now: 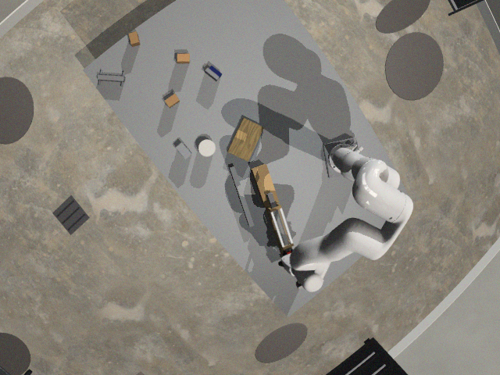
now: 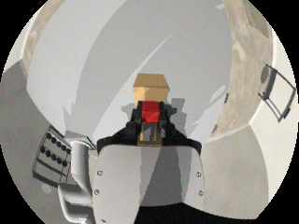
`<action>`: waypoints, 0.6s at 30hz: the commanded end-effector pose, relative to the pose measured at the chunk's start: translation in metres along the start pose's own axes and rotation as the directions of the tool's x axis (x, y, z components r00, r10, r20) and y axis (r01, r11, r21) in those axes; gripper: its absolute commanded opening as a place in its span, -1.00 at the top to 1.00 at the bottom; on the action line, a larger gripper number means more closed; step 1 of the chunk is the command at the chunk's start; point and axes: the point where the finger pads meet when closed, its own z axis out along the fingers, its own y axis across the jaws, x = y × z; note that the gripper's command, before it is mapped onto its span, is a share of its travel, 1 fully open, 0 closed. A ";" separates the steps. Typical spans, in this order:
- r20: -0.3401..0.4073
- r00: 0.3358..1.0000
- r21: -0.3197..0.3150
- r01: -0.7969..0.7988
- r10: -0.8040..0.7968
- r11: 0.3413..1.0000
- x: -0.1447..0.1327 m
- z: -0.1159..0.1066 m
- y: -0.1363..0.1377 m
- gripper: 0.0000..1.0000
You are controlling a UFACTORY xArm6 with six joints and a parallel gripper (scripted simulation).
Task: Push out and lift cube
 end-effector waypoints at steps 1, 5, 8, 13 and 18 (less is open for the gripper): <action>-0.003 1.000 -0.002 0.000 0.000 1.000 0.001 -0.002 0.001 1.00; -0.003 1.000 -0.002 0.000 0.000 1.000 0.001 -0.013 0.001 1.00; -0.003 1.000 -0.002 0.000 0.000 1.000 0.001 -0.032 0.001 1.00; -0.003 1.000 -0.002 0.000 0.000 1.000 0.001 -0.065 0.001 1.00; -0.003 1.000 -0.002 0.000 0.000 1.000 0.001 -0.078 0.001 1.00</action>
